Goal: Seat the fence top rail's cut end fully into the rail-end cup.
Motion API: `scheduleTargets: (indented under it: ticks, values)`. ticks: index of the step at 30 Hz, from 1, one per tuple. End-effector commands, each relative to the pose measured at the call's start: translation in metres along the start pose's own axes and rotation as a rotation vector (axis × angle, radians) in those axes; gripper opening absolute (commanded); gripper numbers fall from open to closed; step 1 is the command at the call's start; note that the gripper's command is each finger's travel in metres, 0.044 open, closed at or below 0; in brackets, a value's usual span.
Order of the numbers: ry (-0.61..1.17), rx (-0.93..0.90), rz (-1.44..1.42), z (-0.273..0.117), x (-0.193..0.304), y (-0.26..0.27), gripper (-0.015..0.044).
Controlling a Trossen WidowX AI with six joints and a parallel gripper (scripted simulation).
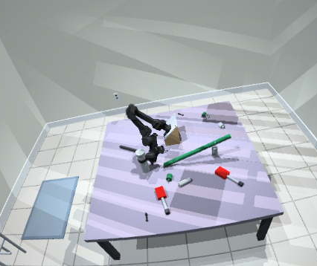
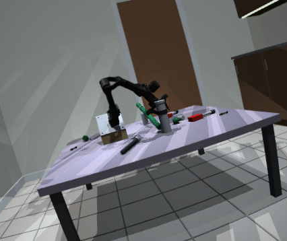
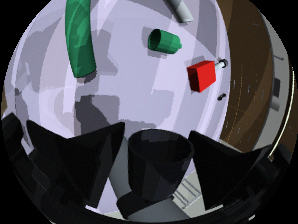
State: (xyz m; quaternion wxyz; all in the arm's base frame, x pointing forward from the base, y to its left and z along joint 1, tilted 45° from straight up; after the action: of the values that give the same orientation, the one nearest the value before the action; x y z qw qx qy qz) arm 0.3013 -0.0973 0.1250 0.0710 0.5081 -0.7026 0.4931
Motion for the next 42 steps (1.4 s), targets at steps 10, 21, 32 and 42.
scheduleTargets:
  ticks: [10,21,32,42]
  values:
    - [-0.008,-0.002,-0.013,0.000,0.000,0.001,0.0026]
    - [-0.052,-0.008,-0.092,-0.004,0.003,0.008,0.0000]
    - [-0.094,-0.013,-0.164,-0.007,0.006,0.014,0.0000]
    - [-0.127,-0.017,-0.223,-0.010,0.010,0.019,0.0000]
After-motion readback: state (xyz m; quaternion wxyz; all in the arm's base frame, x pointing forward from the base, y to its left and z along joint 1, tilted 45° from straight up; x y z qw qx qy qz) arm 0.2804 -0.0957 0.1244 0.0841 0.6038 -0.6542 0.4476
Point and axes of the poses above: the point midway between the two fingers, 35 mm back from their tips, its own z axis out along the fingers, its own y axis across the jaws, x = y × z, the point moved 4 cm from there along -z, back along the fingers, and after that the axes turned 7 degrees about z, right-handed, at the moved point
